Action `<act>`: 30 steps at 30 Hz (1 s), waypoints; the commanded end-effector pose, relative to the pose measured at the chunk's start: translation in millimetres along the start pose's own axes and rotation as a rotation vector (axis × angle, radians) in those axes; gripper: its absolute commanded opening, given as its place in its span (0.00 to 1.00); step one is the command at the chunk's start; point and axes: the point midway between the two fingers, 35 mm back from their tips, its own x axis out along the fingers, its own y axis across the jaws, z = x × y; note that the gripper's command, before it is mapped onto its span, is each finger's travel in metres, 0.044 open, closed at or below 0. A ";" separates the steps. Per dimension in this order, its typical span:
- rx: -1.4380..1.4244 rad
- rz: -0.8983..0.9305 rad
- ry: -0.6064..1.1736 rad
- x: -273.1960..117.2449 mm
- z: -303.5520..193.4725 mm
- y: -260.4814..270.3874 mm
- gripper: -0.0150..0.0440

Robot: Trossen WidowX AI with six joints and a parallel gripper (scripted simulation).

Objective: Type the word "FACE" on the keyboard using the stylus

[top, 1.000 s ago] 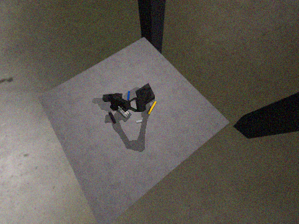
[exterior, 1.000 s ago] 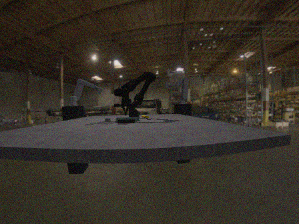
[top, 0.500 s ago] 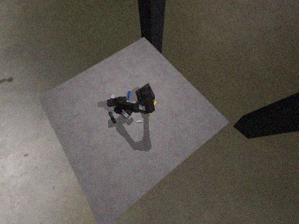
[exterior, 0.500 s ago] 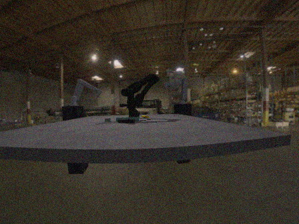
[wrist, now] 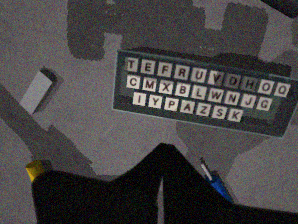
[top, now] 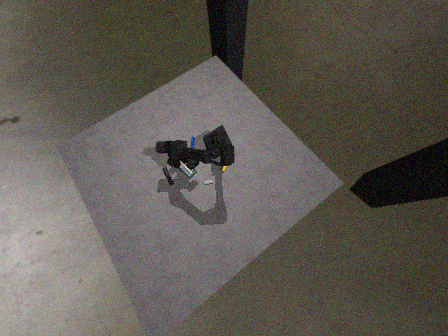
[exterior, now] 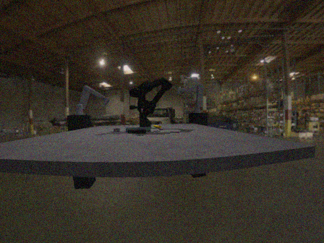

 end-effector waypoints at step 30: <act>-0.703 -0.006 0.015 27.7 -141.3 -122.1 0.51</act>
